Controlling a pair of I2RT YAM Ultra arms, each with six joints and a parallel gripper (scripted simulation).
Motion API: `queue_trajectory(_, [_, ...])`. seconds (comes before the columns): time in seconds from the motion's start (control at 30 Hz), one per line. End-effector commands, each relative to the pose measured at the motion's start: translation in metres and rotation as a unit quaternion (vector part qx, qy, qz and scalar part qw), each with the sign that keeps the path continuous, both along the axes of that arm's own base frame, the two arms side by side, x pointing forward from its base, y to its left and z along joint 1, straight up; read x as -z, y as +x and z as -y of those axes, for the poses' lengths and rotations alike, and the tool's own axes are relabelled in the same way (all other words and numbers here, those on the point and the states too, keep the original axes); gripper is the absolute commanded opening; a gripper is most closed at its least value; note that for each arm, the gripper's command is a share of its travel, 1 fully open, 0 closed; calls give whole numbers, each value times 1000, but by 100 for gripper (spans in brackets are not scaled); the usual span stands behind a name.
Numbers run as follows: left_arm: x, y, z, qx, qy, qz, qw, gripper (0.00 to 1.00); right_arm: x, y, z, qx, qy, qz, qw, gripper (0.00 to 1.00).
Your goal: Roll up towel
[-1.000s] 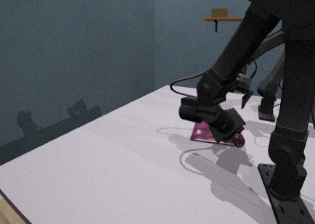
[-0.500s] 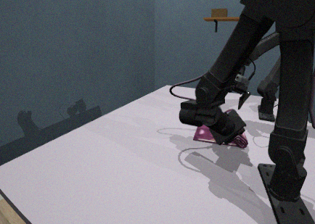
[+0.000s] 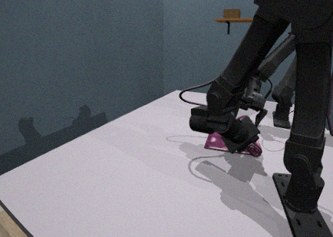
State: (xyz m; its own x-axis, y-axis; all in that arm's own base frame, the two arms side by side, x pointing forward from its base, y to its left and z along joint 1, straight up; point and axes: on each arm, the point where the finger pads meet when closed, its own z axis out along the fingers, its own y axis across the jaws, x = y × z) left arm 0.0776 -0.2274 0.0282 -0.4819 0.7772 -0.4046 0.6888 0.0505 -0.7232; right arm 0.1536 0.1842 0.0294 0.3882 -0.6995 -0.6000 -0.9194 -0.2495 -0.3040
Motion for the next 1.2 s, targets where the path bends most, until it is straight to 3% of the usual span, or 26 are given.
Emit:
queue_trajectory(0.0, [-1, 7, 4, 1, -12, 13, 1000, 29, 0, 12, -12, 1, 13, 17, 1000, 98])
queue_trajectory(0.17, [-1, 7, 4, 1, -12, 13, 1000, 29, -1, 16, -16, 1, 13, 17, 1000, 98])
queue_trajectory(0.53, [-1, 7, 4, 1, -12, 13, 1000, 29, -1, 16, -16, 1, 13, 17, 1000, 51])
queue_trajectory(1.17, [-1, 7, 4, 1, -12, 13, 1000, 29, -1, 16, -16, 1, 13, 17, 1000, 39])
